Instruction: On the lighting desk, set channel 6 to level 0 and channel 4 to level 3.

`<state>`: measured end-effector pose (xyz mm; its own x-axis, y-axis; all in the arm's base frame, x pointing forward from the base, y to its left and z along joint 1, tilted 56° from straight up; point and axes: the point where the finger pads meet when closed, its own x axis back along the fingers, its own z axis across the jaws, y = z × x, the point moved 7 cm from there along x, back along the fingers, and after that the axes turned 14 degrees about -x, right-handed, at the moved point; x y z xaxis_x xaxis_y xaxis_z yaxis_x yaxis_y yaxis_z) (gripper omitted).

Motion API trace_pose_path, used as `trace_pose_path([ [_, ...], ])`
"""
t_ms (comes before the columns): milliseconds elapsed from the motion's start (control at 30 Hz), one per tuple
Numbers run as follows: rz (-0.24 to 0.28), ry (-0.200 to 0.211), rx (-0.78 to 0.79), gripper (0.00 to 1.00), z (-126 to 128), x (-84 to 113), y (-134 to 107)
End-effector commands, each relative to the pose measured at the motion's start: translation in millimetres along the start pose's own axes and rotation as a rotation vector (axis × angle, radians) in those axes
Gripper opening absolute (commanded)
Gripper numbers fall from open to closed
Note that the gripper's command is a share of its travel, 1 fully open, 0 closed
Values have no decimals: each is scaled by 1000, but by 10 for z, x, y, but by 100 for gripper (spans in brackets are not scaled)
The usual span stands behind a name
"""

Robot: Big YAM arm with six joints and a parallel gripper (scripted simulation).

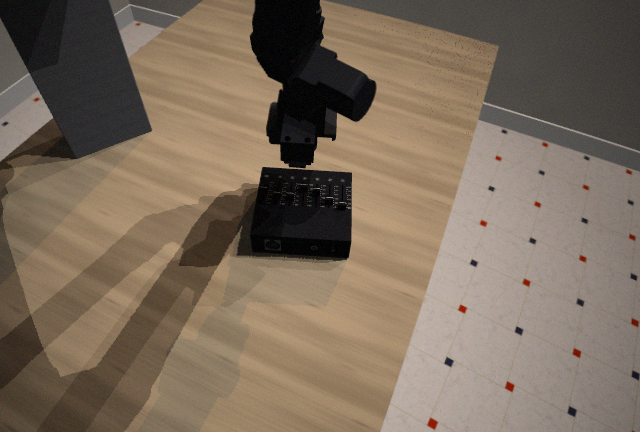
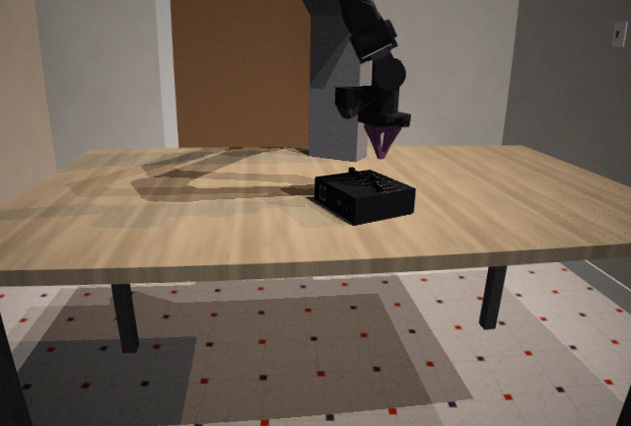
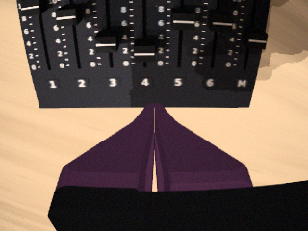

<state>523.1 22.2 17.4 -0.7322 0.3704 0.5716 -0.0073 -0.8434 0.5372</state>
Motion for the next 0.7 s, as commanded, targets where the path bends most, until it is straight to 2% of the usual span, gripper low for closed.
trace_pose_path([
  [0,-1,40,-23,0,172,76,-10],
  [67,5,32,-15,0,136,62,-58],
  [167,-6,24,-23,0,105,26,16],
  [667,-6,24,-23,0,105,26,16],
])
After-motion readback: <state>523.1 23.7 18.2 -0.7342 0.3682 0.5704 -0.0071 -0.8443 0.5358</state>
